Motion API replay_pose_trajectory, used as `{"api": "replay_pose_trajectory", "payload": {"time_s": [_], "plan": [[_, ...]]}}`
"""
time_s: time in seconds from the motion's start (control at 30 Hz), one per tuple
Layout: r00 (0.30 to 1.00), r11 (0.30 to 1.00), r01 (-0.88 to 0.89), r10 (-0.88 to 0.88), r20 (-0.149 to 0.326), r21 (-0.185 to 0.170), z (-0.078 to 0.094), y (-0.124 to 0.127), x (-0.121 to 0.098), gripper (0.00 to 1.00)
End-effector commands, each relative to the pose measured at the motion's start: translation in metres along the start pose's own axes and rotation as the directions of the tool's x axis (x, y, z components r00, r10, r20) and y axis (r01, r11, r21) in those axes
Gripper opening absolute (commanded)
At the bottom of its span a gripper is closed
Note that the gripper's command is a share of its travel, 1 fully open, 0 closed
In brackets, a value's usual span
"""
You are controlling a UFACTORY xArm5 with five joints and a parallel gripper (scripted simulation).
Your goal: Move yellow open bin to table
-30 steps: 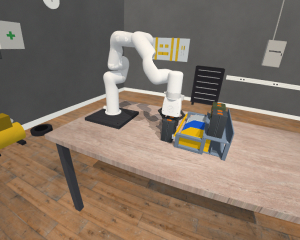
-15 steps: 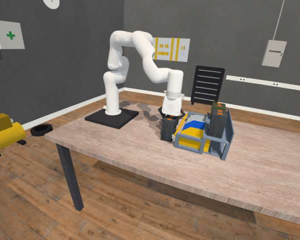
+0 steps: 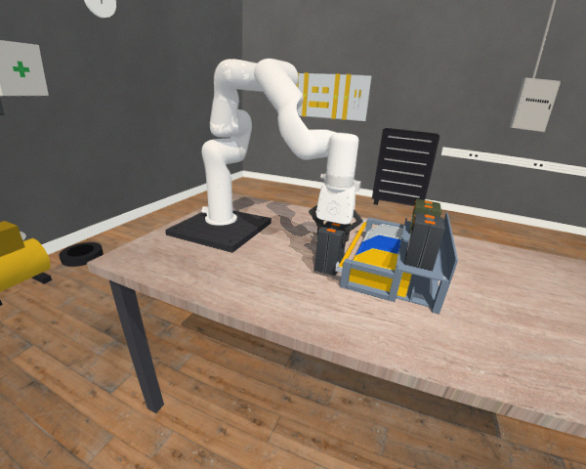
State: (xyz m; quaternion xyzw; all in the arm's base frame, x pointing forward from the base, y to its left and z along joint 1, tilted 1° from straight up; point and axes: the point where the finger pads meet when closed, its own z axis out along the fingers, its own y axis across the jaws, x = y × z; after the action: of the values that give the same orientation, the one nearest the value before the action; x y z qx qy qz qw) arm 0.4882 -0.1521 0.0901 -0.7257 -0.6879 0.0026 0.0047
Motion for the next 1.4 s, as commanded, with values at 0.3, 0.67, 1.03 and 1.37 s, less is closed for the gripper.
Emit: {"api": "replay_pose_trajectory", "payload": {"time_s": [0.3,0.67,1.03,1.37], "plan": [[1.0,1.0,0.0,0.0,0.003,-0.004,-0.008,0.002,0.0,0.0],[1.0,1.0,0.0,0.0,0.003,-0.004,-0.008,0.002,0.0,0.0],[1.0,1.0,0.0,0.0,0.003,-0.004,-0.008,-0.001,0.02,0.0],[1.0,1.0,0.0,0.0,0.003,-0.004,-0.008,-0.004,0.042,0.0]]}}
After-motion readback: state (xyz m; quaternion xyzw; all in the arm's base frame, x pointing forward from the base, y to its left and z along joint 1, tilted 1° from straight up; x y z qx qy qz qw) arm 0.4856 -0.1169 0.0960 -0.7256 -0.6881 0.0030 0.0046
